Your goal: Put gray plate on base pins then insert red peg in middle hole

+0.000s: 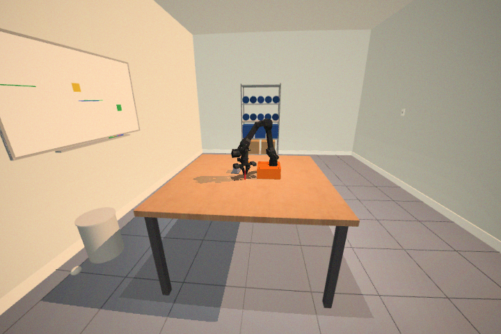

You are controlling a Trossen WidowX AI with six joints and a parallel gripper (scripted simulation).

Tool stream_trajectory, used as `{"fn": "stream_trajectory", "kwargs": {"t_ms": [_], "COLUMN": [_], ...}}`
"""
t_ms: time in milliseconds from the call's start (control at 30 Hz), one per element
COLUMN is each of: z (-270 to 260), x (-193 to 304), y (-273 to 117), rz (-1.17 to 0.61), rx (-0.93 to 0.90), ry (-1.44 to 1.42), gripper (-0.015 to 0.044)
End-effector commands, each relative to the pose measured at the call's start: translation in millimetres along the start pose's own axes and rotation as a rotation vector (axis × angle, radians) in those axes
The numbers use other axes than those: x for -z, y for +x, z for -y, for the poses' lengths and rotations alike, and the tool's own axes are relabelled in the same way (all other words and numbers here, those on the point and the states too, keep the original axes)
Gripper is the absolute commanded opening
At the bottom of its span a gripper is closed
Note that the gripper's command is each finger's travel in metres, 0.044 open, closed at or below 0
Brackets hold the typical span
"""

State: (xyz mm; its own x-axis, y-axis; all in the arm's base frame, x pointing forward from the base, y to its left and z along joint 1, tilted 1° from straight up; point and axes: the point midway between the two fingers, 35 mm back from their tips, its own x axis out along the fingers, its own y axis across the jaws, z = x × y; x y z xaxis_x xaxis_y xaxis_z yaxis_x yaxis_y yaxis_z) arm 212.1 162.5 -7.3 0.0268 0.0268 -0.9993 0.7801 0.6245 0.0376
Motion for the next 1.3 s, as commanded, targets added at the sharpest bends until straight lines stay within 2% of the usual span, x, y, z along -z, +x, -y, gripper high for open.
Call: {"fn": "stream_trajectory", "kwargs": {"t_ms": [0,967,1000,1267], "z": [-0.2,-8.3,-7.5,-13.1], "x": [-0.4,0.3,0.3,-15.6], "y": [-0.4,-86.6,-72.3,-72.0], "rz": [0.003,0.003,0.000,0.006], "rx": [0.002,0.001,0.012,0.003], "ry": [0.001,0.001,-0.001,0.002], "gripper": [0.0000,0.0000,0.0000,0.0000]}}
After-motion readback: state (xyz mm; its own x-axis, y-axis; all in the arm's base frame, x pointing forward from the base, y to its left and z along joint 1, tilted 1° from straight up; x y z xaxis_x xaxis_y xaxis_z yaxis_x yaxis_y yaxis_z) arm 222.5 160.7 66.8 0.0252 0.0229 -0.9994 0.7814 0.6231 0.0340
